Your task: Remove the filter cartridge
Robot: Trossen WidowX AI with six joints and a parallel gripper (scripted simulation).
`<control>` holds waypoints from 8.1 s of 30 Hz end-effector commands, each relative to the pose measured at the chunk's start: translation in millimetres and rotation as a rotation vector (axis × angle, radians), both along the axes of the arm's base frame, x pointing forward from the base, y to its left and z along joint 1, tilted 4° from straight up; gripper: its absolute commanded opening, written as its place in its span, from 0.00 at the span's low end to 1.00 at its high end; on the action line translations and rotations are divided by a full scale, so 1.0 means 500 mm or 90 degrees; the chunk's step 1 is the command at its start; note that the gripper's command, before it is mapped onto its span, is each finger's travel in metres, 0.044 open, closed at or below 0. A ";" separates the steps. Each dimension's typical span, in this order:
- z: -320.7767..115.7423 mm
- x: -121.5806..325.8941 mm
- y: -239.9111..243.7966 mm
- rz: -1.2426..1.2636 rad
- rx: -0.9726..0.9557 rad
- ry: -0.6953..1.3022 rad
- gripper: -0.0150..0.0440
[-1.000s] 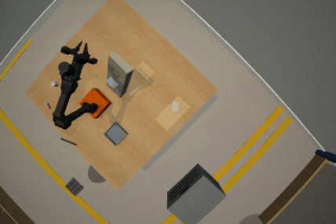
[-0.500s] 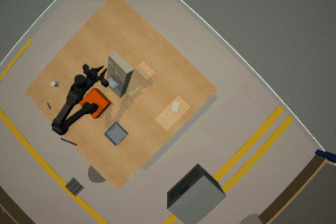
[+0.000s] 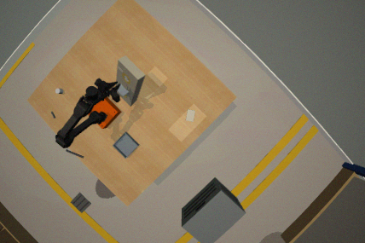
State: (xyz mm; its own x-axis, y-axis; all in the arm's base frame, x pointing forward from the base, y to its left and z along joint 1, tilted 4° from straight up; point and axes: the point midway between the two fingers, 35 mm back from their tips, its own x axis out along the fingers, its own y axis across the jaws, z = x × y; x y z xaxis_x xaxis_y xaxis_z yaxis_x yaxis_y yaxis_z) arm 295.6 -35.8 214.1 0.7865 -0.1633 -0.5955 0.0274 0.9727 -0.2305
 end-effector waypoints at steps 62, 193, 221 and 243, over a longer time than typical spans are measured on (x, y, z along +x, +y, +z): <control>-0.064 0.084 -0.020 -0.001 -0.007 -0.003 0.45; -0.087 0.117 -0.027 -0.272 0.353 -0.081 0.25; -0.088 0.117 -0.027 -0.578 0.762 -0.167 0.25; 0.002 -0.005 -0.001 -0.549 0.720 -0.154 0.25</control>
State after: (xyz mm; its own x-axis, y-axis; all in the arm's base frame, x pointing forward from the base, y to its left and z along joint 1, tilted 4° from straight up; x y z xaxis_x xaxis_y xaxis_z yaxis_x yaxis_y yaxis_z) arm 298.3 -37.2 206.5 0.7757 -0.1710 -0.6074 0.6295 0.2782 0.7255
